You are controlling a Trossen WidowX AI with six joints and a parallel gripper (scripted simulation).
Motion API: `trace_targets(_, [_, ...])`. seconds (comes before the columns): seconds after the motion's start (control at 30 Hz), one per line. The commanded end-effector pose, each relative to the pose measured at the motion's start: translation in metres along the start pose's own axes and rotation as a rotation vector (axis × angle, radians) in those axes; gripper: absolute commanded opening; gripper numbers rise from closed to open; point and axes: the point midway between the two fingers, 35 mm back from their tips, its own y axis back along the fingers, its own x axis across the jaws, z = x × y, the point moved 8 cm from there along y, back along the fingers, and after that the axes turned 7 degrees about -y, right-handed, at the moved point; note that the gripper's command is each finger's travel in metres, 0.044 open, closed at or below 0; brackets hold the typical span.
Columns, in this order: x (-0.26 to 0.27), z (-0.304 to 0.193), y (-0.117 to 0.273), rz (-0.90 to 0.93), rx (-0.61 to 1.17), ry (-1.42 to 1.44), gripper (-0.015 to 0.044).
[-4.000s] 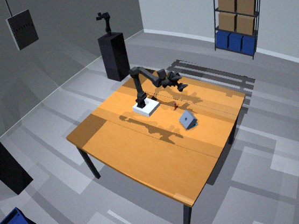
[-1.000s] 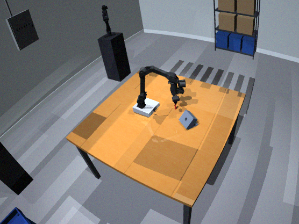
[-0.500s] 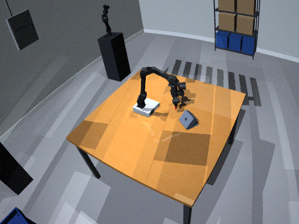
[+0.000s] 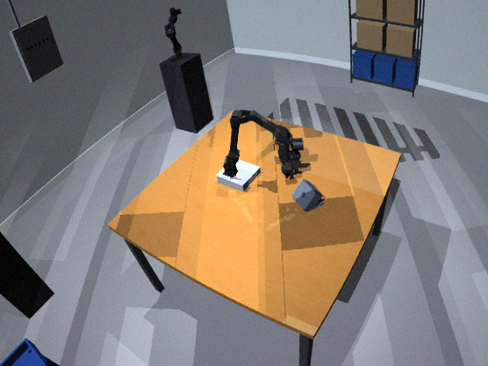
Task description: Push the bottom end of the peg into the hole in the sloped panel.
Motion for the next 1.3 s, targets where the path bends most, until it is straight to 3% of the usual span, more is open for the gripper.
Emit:
trace_targets(0.0, [0.001, -0.001, -0.006, 0.006, 0.003, -0.005, 0.044])
trace_targets(0.03, [0.001, -0.001, -0.006, 0.006, 0.003, -0.005, 0.044])
trace_targets(0.53, [0.0, 0.0, -0.002, 0.0, 0.002, 0.0, 0.0046])
trace_targets(0.77, [0.0, 0.0, -0.002, 0.0, 0.002, 0.0, 0.0])
trace_targets(1.27, [-0.001, 0.004, 0.046, 0.004, 0.002, -0.003, 0.0])
